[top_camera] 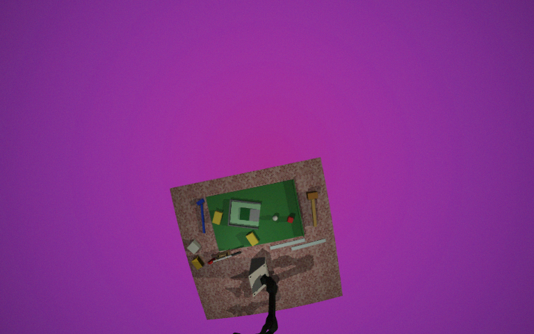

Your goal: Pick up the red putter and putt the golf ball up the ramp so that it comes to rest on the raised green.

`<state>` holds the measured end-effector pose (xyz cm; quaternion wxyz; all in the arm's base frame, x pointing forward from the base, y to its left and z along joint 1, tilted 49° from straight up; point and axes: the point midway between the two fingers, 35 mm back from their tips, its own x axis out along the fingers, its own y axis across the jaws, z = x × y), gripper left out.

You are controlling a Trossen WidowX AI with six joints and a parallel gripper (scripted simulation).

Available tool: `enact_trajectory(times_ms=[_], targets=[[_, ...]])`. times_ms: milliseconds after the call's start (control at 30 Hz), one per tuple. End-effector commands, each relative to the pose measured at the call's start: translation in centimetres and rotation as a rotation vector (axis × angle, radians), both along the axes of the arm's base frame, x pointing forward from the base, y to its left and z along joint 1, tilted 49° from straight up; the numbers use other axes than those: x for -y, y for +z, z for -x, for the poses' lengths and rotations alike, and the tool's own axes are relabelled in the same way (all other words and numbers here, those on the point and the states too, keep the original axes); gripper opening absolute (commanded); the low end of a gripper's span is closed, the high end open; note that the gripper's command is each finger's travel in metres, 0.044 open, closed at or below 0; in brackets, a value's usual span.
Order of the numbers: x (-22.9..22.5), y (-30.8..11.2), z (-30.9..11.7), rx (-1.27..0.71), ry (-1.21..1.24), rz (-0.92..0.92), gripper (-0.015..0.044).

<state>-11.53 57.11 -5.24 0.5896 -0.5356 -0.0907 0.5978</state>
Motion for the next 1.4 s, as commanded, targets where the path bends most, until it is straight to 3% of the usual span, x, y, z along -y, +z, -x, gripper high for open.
enact_trajectory(times_ms=[0, 333, 733, 967, 1167, 1367], targets=[[1.2, -1.8, -5.3, 0.036, -0.064, 0.109, 0.0440], [8.7, -6.0, -21.4, 0.069, -0.299, 0.449, 0.0440], [24.8, -8.7, -34.5, -0.093, -0.600, 0.852, 0.0440], [36.7, -8.9, -37.3, -0.264, -0.713, 1.134, 0.0440], [46.1, -8.0, -36.1, -0.489, -0.768, 1.346, 0.0440], [47.9, -7.7, -35.4, -0.547, -0.774, 1.387, 0.0440]])
